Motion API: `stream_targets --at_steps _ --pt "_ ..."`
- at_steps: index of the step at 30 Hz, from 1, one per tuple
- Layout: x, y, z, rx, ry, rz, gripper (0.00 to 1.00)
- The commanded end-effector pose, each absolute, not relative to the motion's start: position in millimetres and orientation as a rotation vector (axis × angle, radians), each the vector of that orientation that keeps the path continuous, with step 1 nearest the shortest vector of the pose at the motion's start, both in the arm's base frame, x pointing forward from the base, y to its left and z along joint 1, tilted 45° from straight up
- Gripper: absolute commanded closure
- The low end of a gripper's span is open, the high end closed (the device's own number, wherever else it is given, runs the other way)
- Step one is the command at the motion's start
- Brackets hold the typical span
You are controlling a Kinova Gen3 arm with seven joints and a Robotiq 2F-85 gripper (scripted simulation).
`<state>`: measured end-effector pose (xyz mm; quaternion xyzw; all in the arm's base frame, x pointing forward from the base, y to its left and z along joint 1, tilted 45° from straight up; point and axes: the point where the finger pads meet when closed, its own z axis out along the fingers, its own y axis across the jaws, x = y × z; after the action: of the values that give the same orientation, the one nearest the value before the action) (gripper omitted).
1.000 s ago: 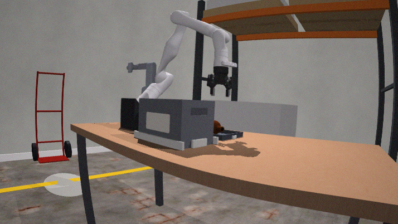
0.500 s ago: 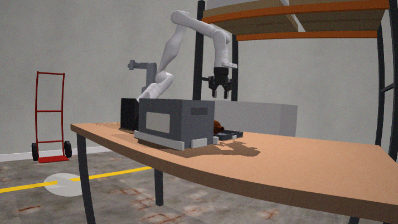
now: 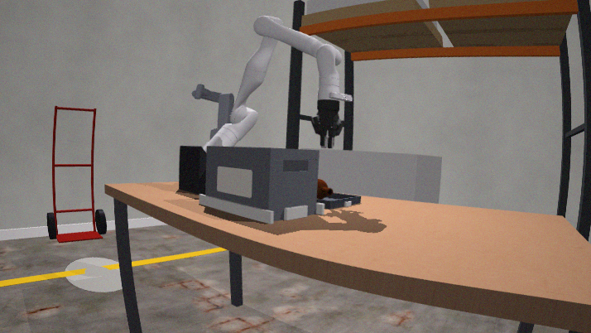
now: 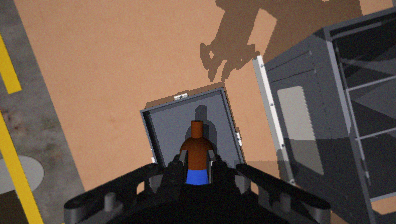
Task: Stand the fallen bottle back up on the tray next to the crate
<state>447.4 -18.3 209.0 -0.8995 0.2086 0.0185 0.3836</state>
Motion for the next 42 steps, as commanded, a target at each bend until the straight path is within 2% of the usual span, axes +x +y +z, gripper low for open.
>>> stream_targets --at_steps 1,20,21,42 --pt "447.7 -18.8 209.3 -2.293 0.533 0.045 1.0" --pt "447.7 -18.8 209.3 -2.293 0.533 0.045 1.0" --pt "447.7 -18.8 209.3 -2.293 0.533 0.045 0.36" --pt "447.7 -18.8 209.3 -2.293 0.533 0.045 0.36"
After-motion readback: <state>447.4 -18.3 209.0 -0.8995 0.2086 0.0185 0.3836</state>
